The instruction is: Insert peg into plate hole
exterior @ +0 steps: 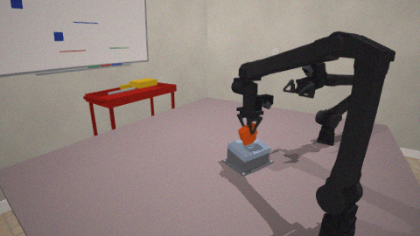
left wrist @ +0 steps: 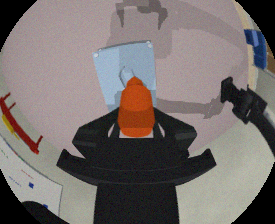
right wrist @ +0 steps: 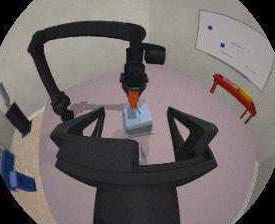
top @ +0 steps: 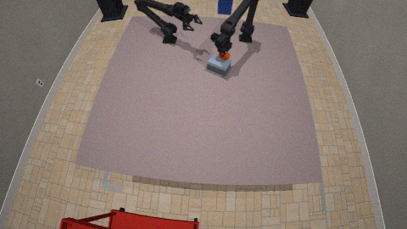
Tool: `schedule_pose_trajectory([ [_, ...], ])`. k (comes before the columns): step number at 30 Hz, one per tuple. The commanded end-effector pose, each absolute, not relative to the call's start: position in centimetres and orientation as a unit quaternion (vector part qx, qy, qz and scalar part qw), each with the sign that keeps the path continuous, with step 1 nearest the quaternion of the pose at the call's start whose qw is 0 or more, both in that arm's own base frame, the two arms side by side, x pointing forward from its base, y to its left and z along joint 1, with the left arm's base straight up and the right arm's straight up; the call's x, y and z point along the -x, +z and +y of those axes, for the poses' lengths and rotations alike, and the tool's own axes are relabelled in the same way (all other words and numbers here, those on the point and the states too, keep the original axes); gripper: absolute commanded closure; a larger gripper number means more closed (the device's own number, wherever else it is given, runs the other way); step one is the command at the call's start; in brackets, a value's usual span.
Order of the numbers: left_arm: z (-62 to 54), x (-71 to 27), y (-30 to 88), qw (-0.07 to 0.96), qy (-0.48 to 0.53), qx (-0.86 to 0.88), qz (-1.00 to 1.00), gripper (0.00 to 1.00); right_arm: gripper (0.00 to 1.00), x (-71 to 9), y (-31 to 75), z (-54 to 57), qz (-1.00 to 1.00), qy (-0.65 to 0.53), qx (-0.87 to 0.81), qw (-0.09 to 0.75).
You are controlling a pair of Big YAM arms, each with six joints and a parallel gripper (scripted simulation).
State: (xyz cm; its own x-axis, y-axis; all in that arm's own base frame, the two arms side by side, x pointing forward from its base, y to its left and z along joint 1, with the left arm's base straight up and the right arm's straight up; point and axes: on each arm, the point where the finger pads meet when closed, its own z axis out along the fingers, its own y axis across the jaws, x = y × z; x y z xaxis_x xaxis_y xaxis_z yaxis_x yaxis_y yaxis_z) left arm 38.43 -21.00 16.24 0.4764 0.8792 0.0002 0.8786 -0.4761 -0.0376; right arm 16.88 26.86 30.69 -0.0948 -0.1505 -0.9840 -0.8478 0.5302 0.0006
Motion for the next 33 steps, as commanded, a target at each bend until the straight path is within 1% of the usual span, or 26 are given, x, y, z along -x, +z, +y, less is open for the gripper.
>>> schedule_pose_trajectory([
  [1,-22.8,-40.0,19.7,-0.03,-0.021,0.85,-0.525,0.6,0.0,-17.1,32.1,26.9,0.666,0.313,0.366,0.57],
  [5,-23.5,-38.9,18.1,-0.021,-0.064,0.82,-0.568,0.6,0.0,-17.1,32.1,26.9,0.666,0.313,0.366,0.57],
  [10,-24.7,-38.4,16.0,-0.004,-0.162,0.794,-0.587,0.6,0.0,-17.1,32.1,26.9,0.666,0.313,0.366,0.57],
  [12,-24.7,-38.4,16.0,-0.004,-0.162,0.794,-0.587,0.6,0.0,-17.1,32.1,26.9,0.666,0.313,0.366,0.57],
  [15,-25.3,-39.0,16.8,-0.007,-0.199,0.799,-0.567,0.6,0.0,-17.1,32.1,26.9,0.666,0.313,0.366,0.57],
  [33,-24.7,-39.2,16.6,-0.005,-0.201,0.793,-0.575,0.6,0.0,-17.1,32.1,26.9,0.666,0.313,0.366,0.57],
])
